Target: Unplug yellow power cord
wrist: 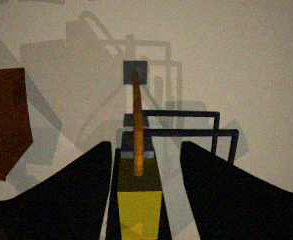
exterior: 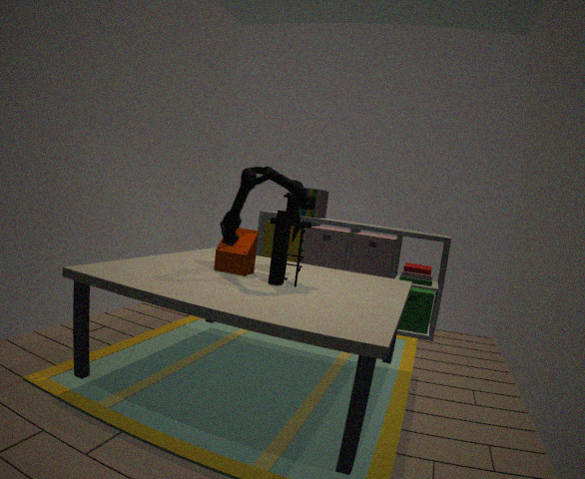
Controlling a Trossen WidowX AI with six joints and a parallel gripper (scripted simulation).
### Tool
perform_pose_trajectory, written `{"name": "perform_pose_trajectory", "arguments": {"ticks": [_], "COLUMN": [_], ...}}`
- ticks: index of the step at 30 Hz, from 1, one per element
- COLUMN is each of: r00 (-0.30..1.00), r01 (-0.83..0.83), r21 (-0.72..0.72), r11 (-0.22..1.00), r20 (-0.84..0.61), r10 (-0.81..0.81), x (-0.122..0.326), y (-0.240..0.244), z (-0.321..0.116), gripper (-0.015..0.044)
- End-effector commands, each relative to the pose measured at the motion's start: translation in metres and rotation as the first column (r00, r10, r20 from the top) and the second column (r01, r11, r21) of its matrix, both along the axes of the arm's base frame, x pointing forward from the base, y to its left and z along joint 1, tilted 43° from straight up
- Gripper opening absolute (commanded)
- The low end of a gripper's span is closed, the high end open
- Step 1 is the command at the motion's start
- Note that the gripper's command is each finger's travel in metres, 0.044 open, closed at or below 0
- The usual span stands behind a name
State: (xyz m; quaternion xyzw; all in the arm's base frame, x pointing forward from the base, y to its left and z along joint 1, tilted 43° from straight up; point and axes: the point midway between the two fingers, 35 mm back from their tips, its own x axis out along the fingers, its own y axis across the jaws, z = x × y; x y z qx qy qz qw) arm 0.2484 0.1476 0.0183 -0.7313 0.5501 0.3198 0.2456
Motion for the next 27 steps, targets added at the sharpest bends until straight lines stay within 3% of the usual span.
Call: {"name": "perform_pose_trajectory", "arguments": {"ticks": [1, 27], "r00": [1.000, 1.000], "r01": [0.003, 0.003], "r21": [-0.007, -0.010], "r11": [1.000, 1.000], "r20": [-0.011, -0.011], "r10": [-0.003, -0.003], "x": [0.000, 0.006], "y": [-0.001, -0.029], "z": [0.000, 0.026], "gripper": [0.0160, 0.0160]}}
